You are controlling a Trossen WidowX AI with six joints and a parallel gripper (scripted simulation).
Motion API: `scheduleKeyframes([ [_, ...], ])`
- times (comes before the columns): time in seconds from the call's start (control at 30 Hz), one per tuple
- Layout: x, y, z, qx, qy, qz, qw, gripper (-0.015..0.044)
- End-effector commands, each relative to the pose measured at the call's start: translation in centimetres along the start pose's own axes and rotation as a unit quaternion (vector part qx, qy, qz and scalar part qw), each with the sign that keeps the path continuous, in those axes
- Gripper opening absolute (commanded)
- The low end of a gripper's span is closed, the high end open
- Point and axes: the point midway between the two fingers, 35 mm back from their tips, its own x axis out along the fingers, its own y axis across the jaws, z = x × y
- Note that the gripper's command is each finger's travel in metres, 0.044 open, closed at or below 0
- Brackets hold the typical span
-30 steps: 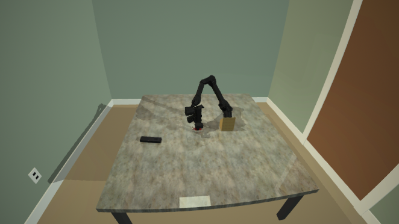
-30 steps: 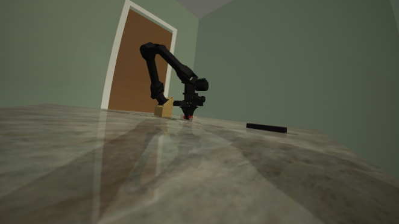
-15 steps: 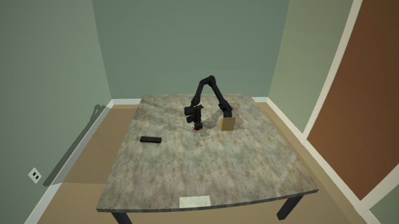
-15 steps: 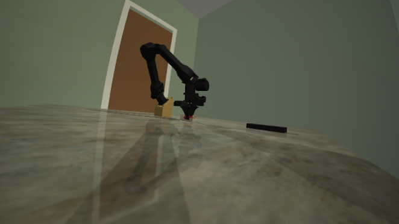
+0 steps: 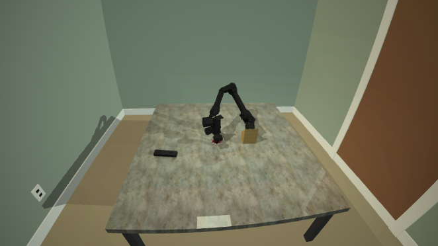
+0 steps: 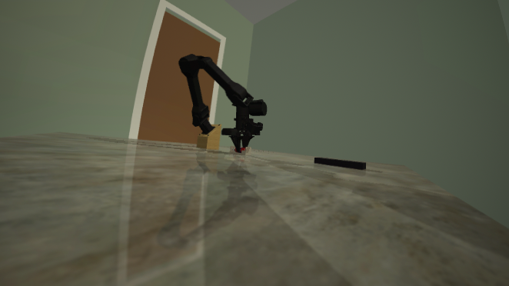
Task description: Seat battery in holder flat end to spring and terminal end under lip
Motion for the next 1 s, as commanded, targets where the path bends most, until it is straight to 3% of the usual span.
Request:
scheduleKeyframes([
  [0.0,-0.7,0.1,0.1,0.002,-0.001,0.001,1.000,0.0181],
  [0.3,-1.4,0.2,0.1,0.002,-0.001,0.001,1.000,0.0181],
  [0.63,-8.6,1.0,-0.1,0.002,-0.001,0.003,1.000,0.0440],
  [0.97,-8.7,1.1,-0.1,0.002,-0.001,0.003,1.000,0.0440],
])
